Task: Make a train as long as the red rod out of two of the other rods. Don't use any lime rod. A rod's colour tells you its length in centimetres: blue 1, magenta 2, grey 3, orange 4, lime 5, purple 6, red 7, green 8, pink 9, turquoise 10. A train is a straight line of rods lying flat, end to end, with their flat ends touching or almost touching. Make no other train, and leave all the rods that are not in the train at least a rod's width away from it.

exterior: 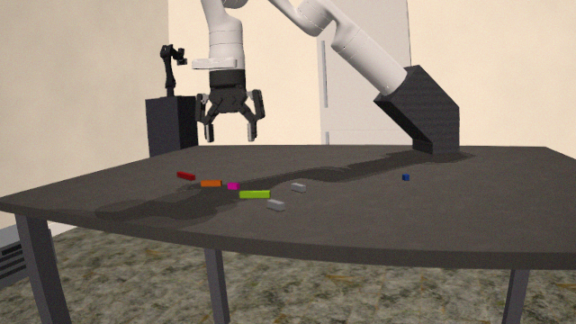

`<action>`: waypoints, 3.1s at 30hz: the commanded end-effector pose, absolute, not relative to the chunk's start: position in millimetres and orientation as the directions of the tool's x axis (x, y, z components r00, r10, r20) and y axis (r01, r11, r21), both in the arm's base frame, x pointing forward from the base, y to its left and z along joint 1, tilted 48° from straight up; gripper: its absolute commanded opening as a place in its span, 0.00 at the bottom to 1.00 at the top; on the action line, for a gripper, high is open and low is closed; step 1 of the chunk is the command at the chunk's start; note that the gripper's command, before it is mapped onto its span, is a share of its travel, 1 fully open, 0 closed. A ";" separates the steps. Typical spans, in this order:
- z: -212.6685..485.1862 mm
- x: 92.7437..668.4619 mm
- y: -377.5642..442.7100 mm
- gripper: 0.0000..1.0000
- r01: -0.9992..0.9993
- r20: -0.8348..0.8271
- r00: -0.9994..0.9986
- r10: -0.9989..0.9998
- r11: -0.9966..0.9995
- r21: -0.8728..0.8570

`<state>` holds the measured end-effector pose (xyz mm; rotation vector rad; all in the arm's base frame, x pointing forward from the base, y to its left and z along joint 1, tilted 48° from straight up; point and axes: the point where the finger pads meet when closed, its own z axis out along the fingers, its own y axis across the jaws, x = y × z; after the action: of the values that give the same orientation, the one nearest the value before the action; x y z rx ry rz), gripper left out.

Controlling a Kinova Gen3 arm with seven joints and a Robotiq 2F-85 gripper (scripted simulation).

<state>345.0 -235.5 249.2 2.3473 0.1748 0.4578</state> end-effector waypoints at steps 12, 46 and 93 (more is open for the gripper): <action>250.0 379.8 -217.6 1.00 0.291 0.041 0.880 0.473 -0.606 0.740; 246.3 415.5 -192.6 1.00 0.595 -0.231 0.711 0.665 -0.393 0.701; 246.3 415.5 -192.6 1.00 0.595 -0.231 0.711 0.665 -0.393 0.701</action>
<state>415.2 -193.0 245.9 2.1079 0.9554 0.1080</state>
